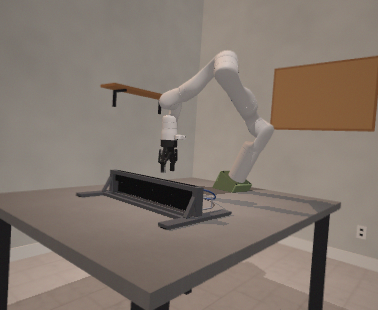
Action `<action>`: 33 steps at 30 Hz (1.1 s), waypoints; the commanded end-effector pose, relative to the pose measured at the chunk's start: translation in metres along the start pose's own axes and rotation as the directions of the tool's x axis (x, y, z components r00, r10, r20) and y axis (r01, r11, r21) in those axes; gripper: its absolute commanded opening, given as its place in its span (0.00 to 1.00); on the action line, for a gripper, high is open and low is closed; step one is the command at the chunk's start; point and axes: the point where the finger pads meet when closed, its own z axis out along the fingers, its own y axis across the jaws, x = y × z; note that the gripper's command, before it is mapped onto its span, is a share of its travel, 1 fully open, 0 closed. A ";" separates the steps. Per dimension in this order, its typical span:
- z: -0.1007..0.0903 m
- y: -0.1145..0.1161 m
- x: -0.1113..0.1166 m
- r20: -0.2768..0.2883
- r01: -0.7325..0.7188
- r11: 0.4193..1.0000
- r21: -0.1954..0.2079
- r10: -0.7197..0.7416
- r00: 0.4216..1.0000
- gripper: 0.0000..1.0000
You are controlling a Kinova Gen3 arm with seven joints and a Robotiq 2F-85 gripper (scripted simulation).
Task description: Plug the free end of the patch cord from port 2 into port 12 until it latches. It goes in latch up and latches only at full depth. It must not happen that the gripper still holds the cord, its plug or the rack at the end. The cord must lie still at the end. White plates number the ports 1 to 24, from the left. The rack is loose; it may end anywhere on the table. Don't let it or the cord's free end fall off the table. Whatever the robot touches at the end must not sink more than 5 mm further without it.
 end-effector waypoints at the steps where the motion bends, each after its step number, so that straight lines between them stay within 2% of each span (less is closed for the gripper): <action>1: 0.000 -0.003 -0.003 0.001 -0.010 1.000 -0.001 0.010 1.000 1.00; 12: 0.002 -0.018 -0.019 0.008 -0.108 0.994 -0.023 0.108 0.994 1.00; 24: 0.002 -0.019 -0.021 0.008 -0.117 0.993 -0.025 0.117 0.993 1.00; 25: 0.002 -0.019 -0.021 0.008 -0.117 0.993 -0.025 0.117 0.993 0.00; 33: 0.002 -0.019 -0.021 0.008 -0.117 0.993 -0.025 0.117 0.993 0.00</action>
